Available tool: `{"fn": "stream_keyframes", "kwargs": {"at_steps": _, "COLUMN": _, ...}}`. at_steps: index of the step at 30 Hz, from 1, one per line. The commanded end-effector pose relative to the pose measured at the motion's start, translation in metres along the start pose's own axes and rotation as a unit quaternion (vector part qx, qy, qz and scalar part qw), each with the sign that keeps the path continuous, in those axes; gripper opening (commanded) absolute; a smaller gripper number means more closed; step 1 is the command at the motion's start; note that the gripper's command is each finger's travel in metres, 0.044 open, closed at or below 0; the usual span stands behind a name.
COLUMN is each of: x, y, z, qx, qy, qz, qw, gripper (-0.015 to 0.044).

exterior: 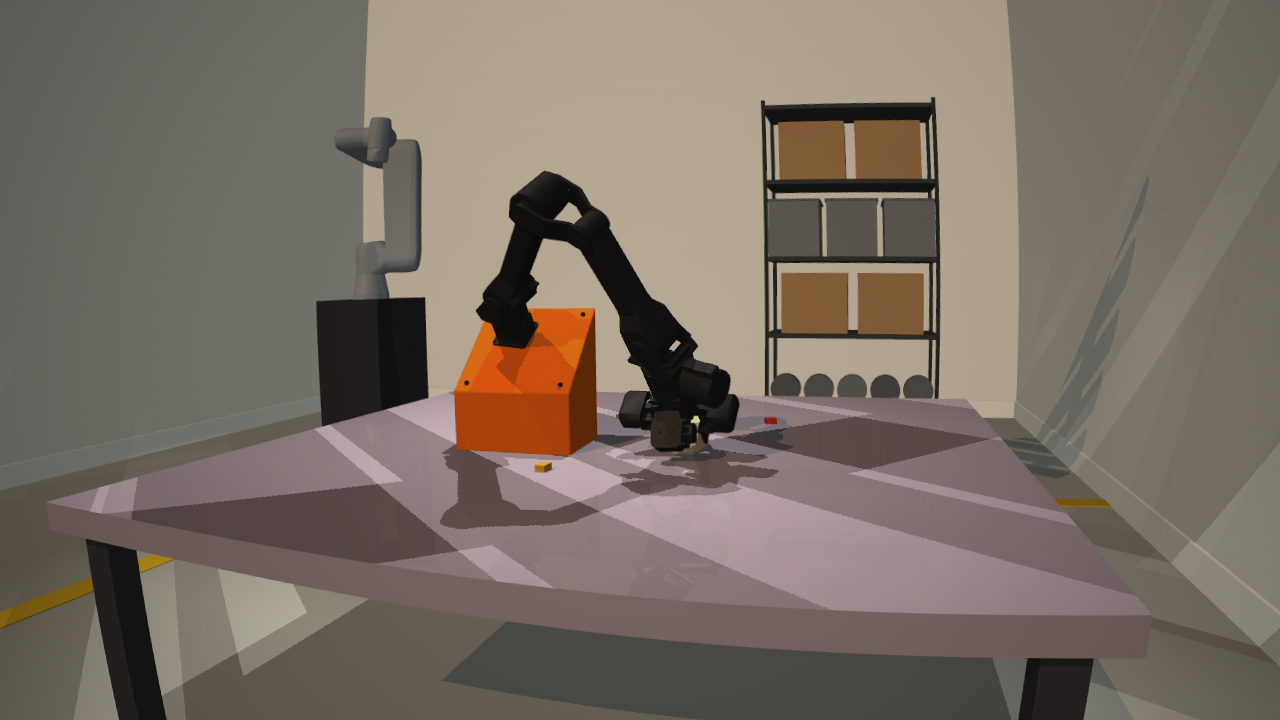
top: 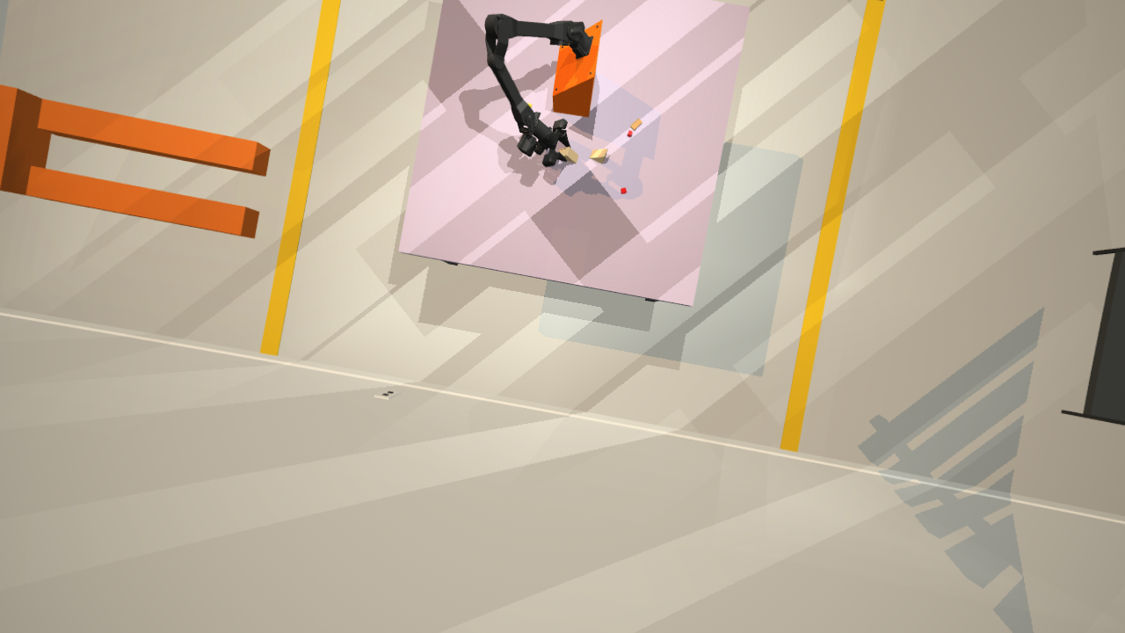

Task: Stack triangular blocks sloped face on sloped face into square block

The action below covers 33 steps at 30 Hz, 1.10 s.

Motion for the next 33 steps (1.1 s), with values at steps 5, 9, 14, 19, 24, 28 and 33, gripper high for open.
{"fn": "stream_keyframes", "kwargs": {"at_steps": 5, "x": 0.000, "y": 0.000, "z": 0.000, "qx": 0.000, "qy": 0.001, "qz": 0.000, "qw": 1.000, "gripper": 0.0125}}
{"fn": "stream_keyframes", "kwargs": {"at_steps": 9, "x": 0.000, "y": 0.000, "z": 0.000, "qx": 0.000, "qy": 0.001, "qz": 0.000, "qw": 1.000, "gripper": 0.0078}}
{"fn": "stream_keyframes", "kwargs": {"at_steps": 14, "x": 0.000, "y": -0.004, "z": -0.005, "qx": 0.000, "qy": 0.001, "qz": 0.000, "qw": 1.000, "gripper": 0.0000}}
{"fn": "stream_keyframes", "kwargs": {"at_steps": 19, "x": 0.000, "y": -0.022, "z": -0.022, "qx": 0.001, "qy": 0.001, "qz": 0.000, "qw": 1.000, "gripper": 0.0000}}
{"fn": "stream_keyframes", "kwargs": {"at_steps": 24, "x": -0.002, "y": -0.039, "z": -0.039, "qx": 0.001, "qy": 0.001, "qz": 0.000, "qw": 1.000, "gripper": 0.0000}}
{"fn": "stream_keyframes", "kwargs": {"at_steps": 28, "x": -0.005, "y": -0.052, "z": -0.053, "qx": 0.002, "qy": 0.001, "qz": 0.000, "qw": 1.000, "gripper": 0.0000}}
{"fn": "stream_keyframes", "kwargs": {"at_steps": 33, "x": -0.010, "y": -0.068, "z": -0.069, "qx": 0.003, "qy": 0.001, "qz": 0.000, "qw": 1.000, "gripper": 0.0000}}
Point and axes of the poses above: the point midway between the two fingers, 35 mm back from their tips, its own z axis out along the fingers, its own x axis across the jaws, y = z × x, the point moved 5 cm from there along -z, back along the fingers, and after that the axes turned 10 degrees about z, right-handed, at the moved point
